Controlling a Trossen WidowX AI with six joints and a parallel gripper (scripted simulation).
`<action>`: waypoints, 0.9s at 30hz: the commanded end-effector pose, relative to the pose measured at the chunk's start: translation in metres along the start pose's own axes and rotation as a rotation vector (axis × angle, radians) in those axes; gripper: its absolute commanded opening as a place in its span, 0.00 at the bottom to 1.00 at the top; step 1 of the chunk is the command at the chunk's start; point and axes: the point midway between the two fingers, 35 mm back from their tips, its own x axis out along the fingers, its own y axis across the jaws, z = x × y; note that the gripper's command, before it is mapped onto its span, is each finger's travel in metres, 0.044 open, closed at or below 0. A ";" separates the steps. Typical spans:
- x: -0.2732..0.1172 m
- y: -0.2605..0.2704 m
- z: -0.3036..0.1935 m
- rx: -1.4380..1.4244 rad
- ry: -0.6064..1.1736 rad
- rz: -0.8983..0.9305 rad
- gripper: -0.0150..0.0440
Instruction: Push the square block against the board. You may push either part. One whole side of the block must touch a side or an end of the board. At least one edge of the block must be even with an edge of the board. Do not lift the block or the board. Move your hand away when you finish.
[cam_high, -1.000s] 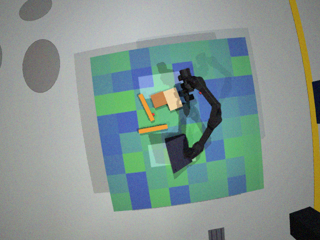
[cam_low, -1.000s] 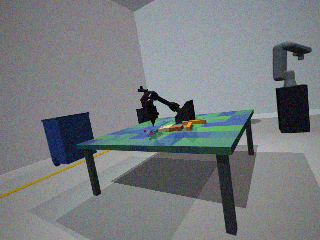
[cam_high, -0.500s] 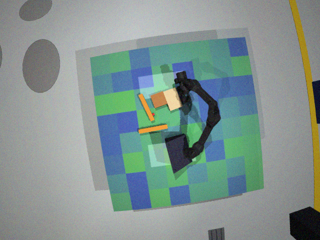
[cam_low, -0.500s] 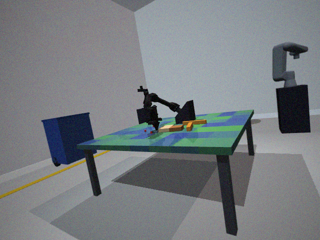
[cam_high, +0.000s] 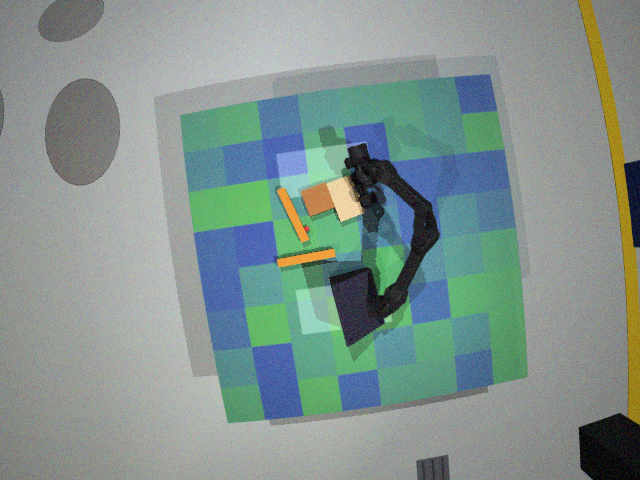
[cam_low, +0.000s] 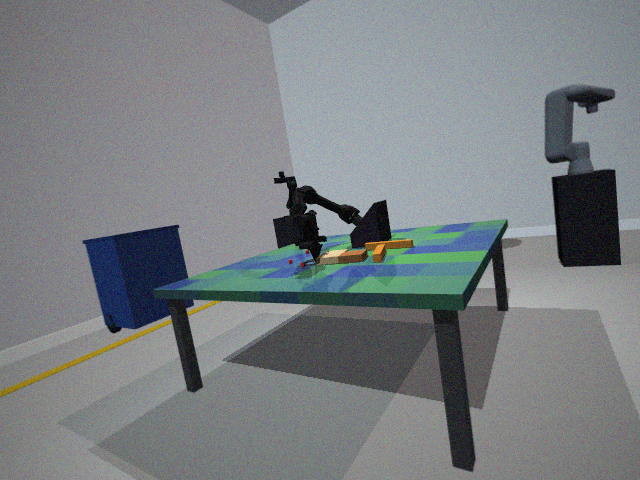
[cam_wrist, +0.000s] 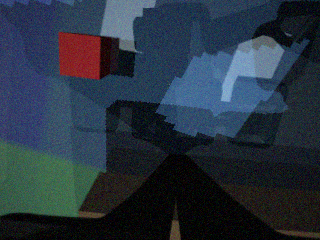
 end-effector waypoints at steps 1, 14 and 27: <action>0.002 -0.001 -0.008 -0.001 0.002 -0.005 0.25; 0.002 0.000 0.010 -0.001 0.002 -0.005 0.25; 0.002 0.001 0.032 -0.001 0.001 -0.005 0.25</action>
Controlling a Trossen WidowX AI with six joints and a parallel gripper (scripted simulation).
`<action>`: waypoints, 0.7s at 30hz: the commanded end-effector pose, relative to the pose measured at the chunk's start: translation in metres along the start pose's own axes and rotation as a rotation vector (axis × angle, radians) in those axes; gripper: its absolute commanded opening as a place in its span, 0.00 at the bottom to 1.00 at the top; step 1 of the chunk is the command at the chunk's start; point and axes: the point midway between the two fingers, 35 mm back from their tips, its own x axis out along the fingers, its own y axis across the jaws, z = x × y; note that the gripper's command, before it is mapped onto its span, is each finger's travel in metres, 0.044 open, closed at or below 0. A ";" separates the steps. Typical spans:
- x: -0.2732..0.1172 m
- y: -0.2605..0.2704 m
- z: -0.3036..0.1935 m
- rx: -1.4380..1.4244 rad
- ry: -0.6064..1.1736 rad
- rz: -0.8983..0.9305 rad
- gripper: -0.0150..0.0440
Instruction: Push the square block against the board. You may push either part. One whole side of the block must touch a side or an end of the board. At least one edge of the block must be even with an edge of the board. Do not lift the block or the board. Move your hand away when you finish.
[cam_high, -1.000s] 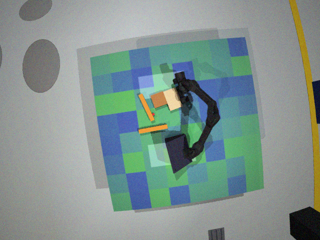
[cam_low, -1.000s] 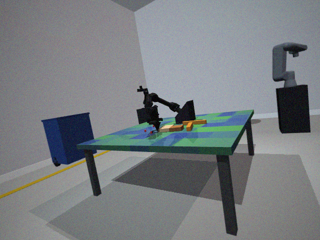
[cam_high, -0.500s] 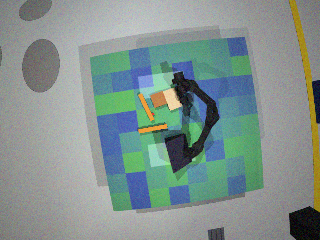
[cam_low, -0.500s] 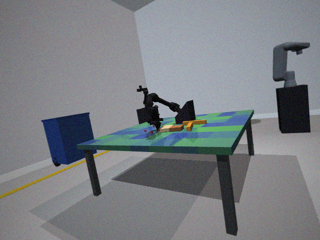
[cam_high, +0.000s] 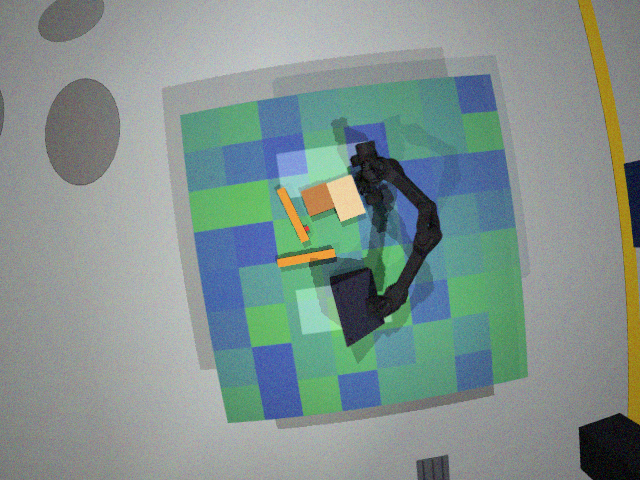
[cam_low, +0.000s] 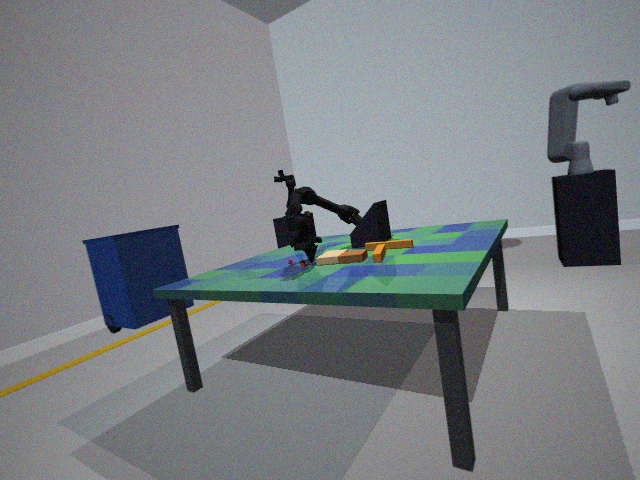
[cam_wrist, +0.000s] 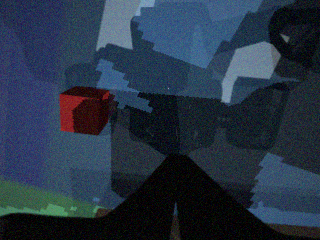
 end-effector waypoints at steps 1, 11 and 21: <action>0.000 0.001 0.010 0.002 0.002 0.001 0.25; -0.003 0.000 0.016 0.001 -0.001 0.000 0.25; -0.055 0.000 0.016 0.002 0.003 0.001 0.25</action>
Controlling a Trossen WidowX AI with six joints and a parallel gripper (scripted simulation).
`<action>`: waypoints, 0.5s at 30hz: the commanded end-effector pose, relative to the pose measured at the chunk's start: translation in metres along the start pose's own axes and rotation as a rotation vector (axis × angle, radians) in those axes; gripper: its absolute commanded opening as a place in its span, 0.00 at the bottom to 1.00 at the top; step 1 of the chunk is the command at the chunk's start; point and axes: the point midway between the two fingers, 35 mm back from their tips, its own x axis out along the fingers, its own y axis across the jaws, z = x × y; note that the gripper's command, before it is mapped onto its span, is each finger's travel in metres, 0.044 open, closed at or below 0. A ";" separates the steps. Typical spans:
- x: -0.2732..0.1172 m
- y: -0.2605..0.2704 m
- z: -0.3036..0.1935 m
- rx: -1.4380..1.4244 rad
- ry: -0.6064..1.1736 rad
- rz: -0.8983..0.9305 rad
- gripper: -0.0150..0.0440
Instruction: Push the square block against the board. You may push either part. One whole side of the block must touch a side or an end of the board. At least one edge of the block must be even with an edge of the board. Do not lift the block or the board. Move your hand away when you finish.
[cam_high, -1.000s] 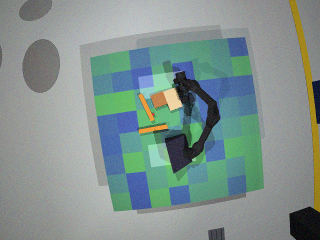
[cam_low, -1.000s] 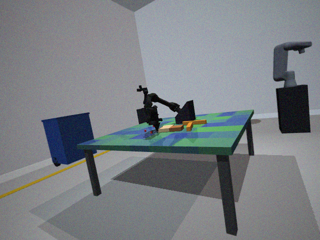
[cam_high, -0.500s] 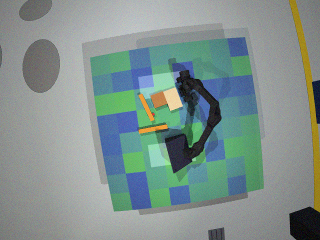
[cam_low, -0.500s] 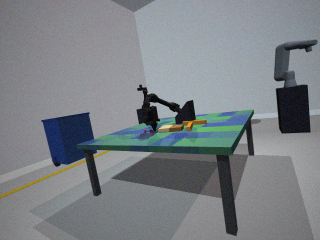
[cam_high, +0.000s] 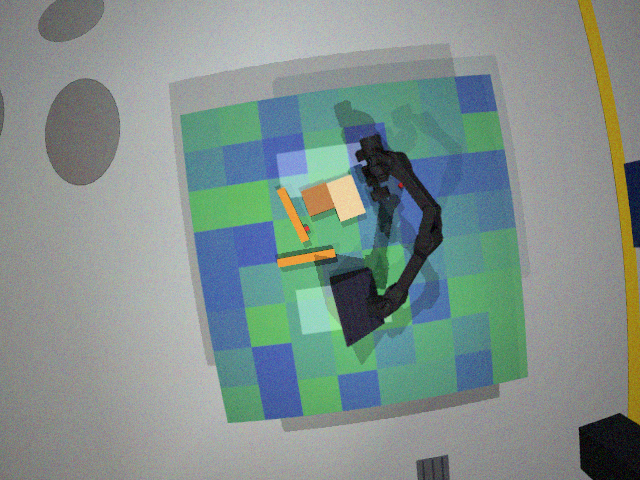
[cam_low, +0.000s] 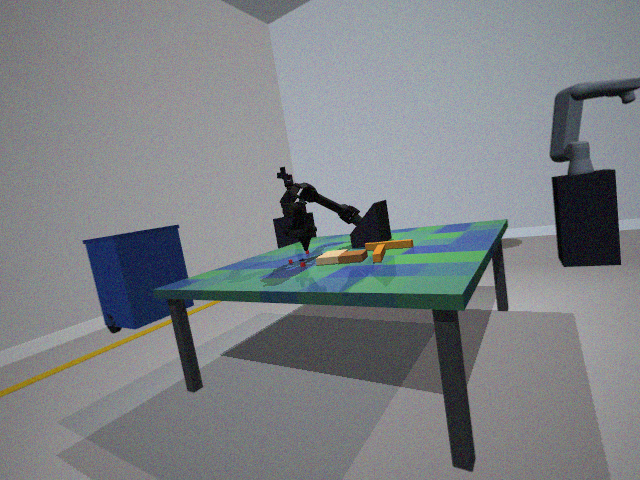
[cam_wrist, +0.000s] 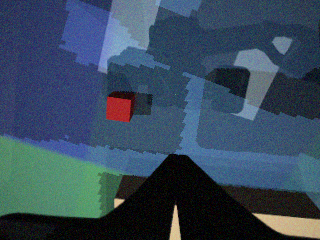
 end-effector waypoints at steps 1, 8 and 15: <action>-0.001 -0.003 0.002 0.001 0.003 -0.015 0.25; -0.004 -0.014 -0.016 -0.220 0.008 -0.014 0.25; -0.006 -0.029 -0.034 -0.465 0.013 -0.013 0.25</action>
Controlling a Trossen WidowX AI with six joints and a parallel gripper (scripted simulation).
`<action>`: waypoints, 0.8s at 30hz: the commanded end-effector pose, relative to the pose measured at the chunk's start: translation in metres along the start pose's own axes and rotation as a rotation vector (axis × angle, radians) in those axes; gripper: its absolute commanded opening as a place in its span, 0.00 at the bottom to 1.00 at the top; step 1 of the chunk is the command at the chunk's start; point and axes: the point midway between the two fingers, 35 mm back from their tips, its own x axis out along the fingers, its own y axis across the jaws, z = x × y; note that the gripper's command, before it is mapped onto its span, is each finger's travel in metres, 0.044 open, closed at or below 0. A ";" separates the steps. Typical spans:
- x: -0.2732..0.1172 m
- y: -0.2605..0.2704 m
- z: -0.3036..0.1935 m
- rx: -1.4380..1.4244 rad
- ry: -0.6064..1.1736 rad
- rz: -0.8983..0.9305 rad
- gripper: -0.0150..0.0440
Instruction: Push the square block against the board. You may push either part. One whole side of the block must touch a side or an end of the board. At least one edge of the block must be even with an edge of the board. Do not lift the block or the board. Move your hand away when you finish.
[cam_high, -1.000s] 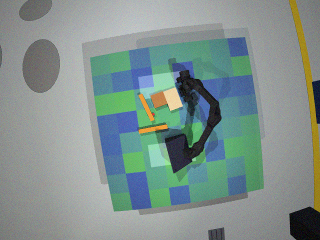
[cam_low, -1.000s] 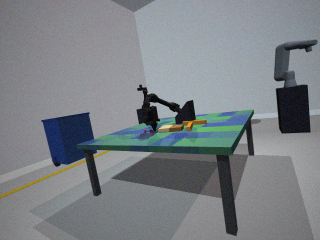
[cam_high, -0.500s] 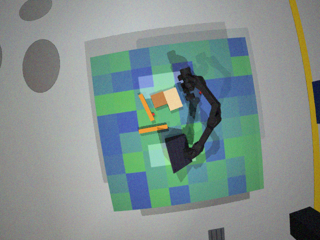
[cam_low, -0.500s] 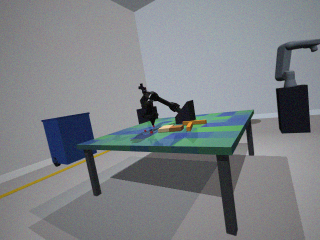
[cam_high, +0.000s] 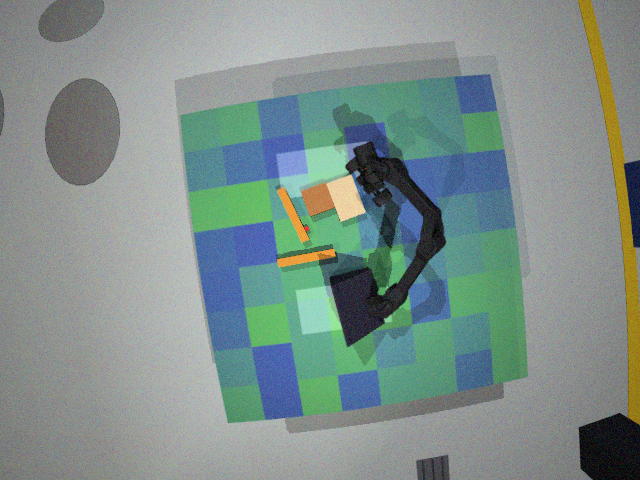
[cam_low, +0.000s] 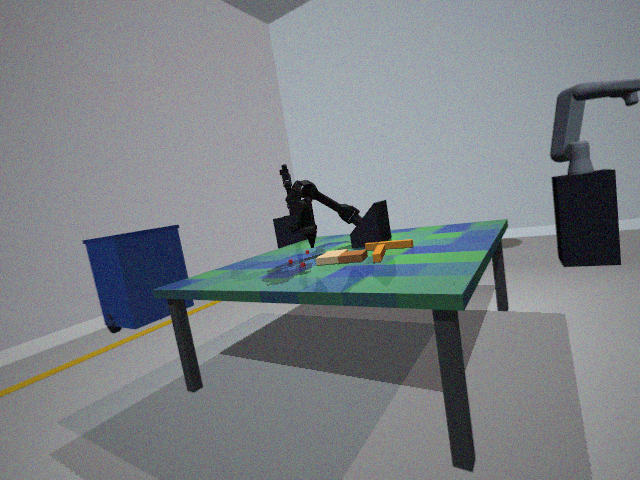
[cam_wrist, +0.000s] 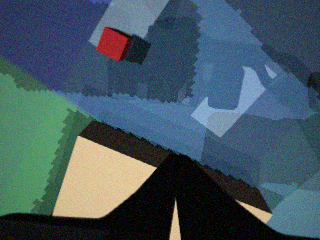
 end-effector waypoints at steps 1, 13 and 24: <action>0.001 -0.007 -0.017 -0.168 0.008 -0.005 0.25; 0.000 -0.027 -0.054 -0.588 0.012 -0.003 0.25; 0.001 -0.051 -0.087 -0.972 0.014 -0.002 0.25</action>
